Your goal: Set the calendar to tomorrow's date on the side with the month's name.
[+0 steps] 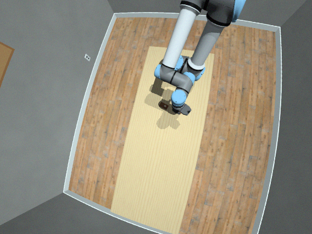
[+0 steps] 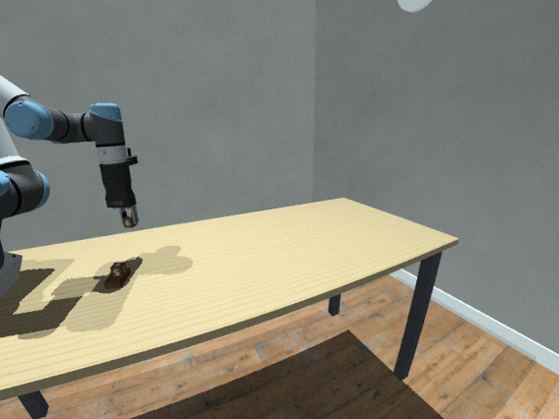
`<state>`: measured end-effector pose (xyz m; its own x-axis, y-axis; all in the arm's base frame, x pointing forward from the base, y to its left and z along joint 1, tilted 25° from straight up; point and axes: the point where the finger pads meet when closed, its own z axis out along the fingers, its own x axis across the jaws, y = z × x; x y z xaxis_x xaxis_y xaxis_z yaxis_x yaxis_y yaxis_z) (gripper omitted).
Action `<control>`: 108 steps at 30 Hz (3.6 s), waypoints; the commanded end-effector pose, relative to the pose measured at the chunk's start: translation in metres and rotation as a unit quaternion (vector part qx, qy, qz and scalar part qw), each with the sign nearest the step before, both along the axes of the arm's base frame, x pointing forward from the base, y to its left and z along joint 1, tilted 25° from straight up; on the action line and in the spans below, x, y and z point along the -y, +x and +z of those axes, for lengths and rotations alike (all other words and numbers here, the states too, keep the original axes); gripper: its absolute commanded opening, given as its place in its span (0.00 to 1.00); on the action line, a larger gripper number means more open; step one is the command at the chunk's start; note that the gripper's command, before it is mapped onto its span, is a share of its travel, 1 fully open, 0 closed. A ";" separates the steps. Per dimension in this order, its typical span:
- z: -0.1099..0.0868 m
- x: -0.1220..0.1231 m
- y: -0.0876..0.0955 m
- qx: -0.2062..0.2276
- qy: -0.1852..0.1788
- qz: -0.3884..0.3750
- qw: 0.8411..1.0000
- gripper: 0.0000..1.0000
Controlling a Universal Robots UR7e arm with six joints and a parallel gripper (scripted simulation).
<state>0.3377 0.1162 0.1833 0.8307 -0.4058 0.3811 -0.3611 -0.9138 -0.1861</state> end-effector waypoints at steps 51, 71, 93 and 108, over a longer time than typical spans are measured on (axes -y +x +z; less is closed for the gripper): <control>0.010 0.037 0.020 -0.009 0.271 -0.587 0.763 0.57; 0.008 0.049 0.018 -0.011 0.337 -0.726 0.600 0.57; 0.005 0.060 0.010 -0.014 0.395 -0.848 0.353 0.57; 0.002 0.064 0.004 -0.015 0.417 -0.894 0.165 0.57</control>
